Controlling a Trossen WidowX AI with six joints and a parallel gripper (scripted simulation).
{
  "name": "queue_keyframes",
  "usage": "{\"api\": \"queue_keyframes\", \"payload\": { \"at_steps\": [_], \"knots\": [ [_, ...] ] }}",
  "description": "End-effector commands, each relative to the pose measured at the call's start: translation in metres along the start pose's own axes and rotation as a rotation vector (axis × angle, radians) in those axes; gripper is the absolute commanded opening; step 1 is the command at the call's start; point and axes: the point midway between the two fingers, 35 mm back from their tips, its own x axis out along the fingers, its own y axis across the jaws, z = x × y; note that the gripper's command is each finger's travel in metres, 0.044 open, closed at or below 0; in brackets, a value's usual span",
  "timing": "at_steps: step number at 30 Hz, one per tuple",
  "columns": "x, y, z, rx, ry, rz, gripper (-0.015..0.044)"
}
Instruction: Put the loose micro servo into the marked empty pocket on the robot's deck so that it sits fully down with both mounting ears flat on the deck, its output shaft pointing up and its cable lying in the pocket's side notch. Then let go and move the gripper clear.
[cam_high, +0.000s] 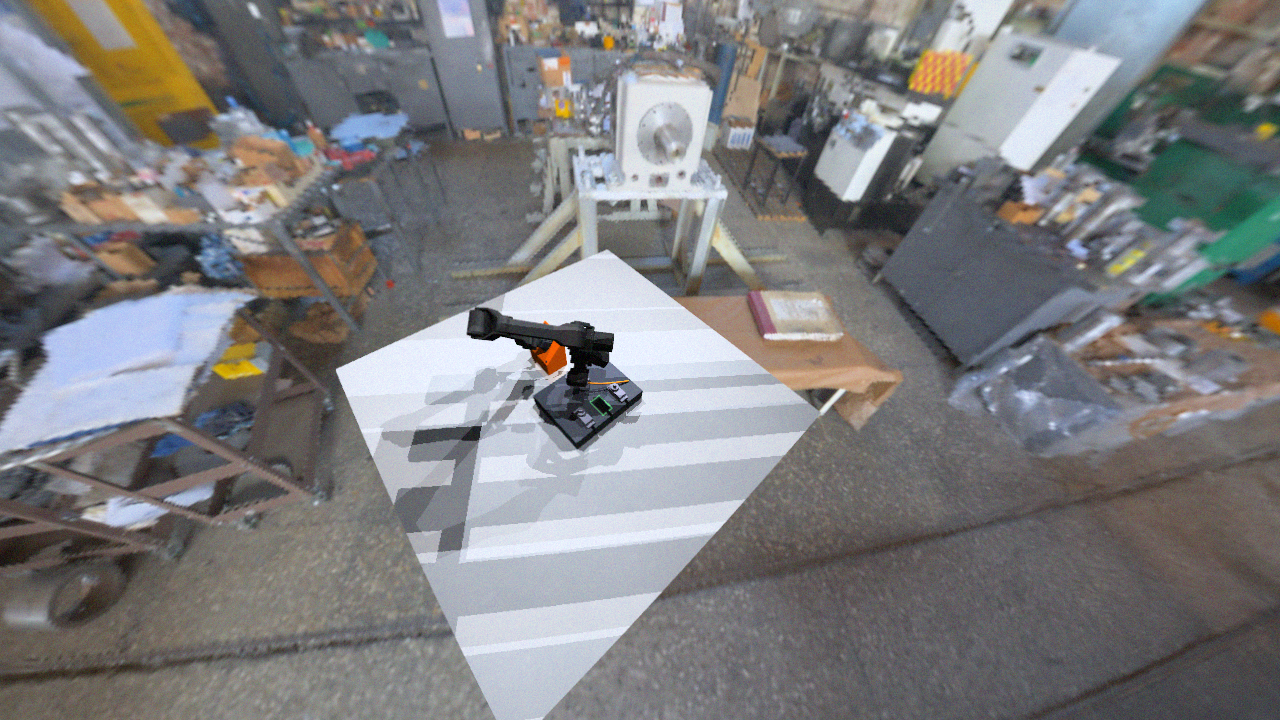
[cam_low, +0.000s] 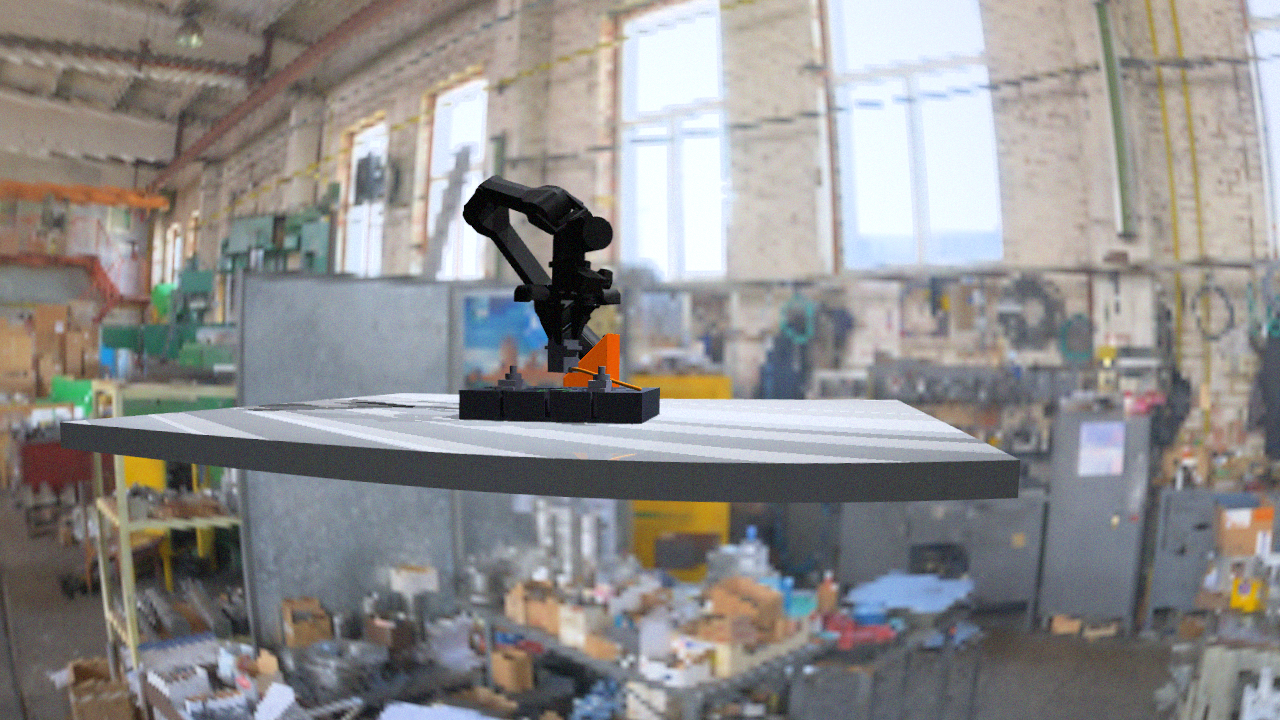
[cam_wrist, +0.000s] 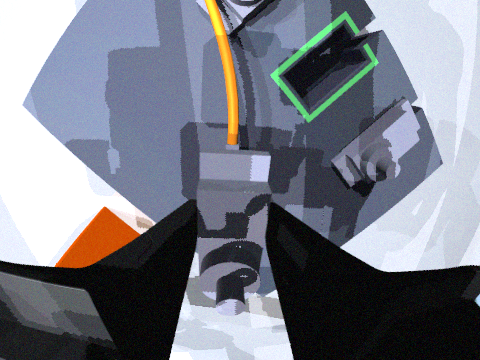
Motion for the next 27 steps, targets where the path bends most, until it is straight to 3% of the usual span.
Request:
{"api": "queue_keyframes", "payload": {
  "at_steps": [1,18,27],
  "knots": [
    [-0.0014,-0.0003,0.0018,0.145,-0.006,0.004,0.0000],
    [-0.0013,-0.0003,0.0018,0.729,-0.005,0.006,0.0000],
    [-0.0014,-0.0016,0.0032,0.752,-0.005,0.006,0.0000]
  ]
}}
